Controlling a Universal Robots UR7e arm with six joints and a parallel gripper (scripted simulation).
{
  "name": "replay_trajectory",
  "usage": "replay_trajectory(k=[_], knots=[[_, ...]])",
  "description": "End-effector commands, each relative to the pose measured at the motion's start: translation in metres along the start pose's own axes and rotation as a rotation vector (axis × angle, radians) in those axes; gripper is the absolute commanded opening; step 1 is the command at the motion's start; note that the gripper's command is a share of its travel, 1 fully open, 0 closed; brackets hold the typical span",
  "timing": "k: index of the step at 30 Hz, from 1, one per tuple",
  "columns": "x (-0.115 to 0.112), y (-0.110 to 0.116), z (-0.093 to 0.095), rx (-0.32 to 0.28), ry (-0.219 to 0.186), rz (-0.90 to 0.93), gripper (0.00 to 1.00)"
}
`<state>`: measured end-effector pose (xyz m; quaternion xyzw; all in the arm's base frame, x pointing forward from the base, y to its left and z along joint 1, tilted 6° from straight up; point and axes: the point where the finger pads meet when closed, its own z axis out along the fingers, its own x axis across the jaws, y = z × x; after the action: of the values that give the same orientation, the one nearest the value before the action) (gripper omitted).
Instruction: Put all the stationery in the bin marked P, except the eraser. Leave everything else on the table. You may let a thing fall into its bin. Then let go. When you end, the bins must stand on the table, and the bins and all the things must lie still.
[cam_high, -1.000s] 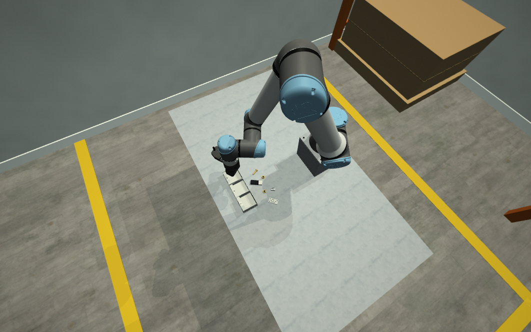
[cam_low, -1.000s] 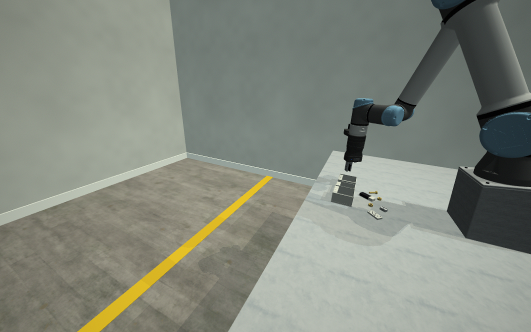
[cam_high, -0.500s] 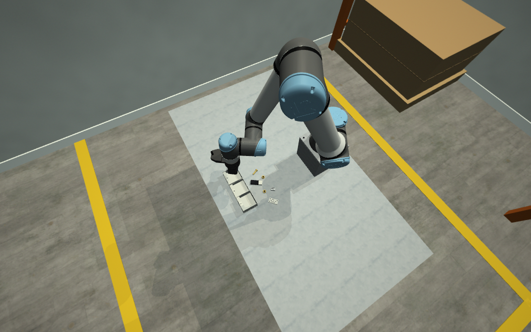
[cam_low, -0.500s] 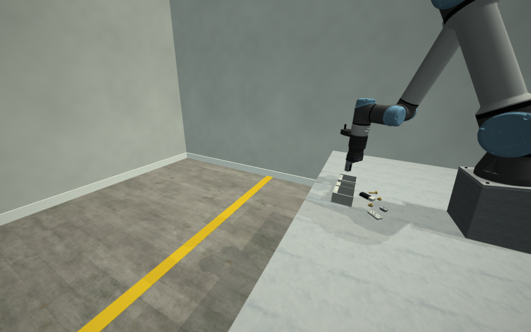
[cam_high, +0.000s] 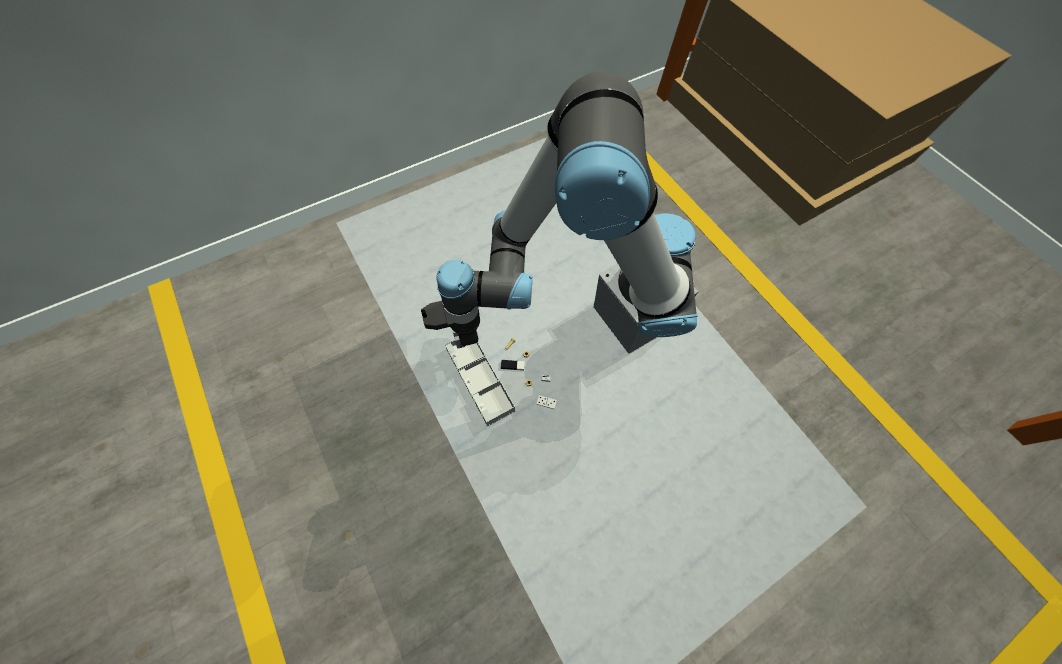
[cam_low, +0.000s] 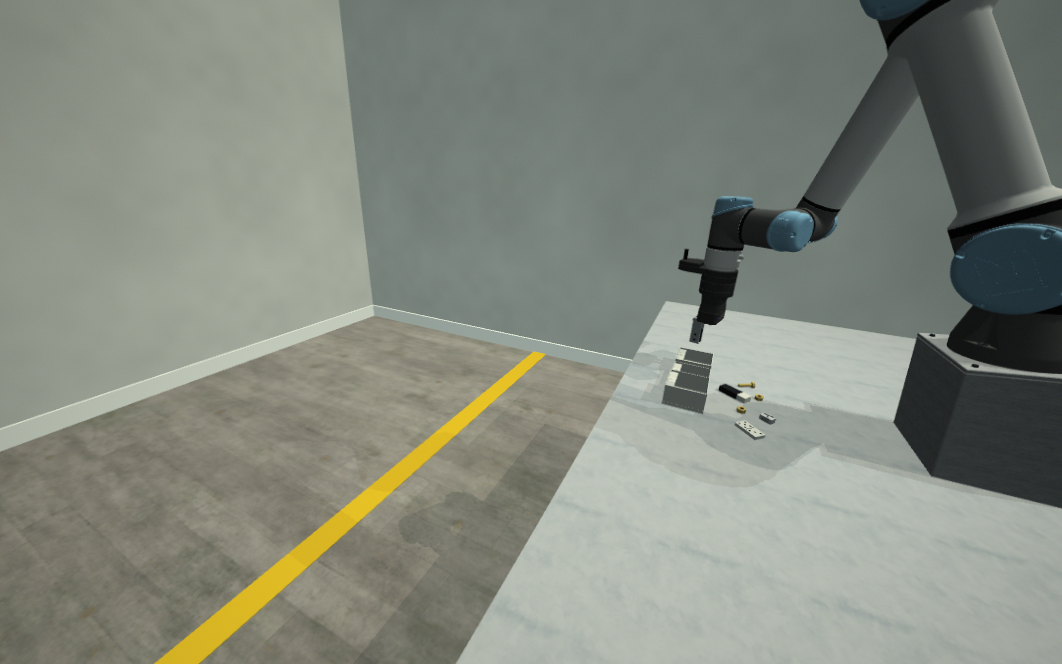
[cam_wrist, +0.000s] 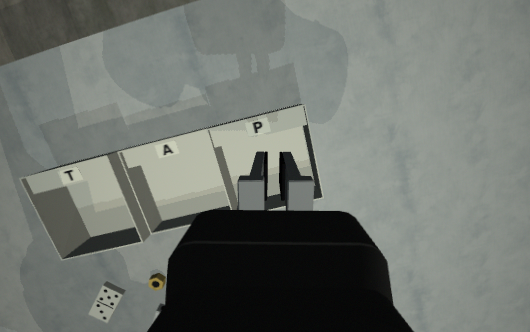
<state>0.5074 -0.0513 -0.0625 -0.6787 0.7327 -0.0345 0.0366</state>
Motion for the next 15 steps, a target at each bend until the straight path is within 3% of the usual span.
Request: replay_trajectory(k=[1,8,15], knots=[[0.0,-0.001,0.0,0.002,-0.014,-0.156,0.31],[0.0,0.0,0.0,0.003,-0.02,-0.238,0.31],[0.0,0.0,0.018,0.003,-0.021,-0.238,0.31]])
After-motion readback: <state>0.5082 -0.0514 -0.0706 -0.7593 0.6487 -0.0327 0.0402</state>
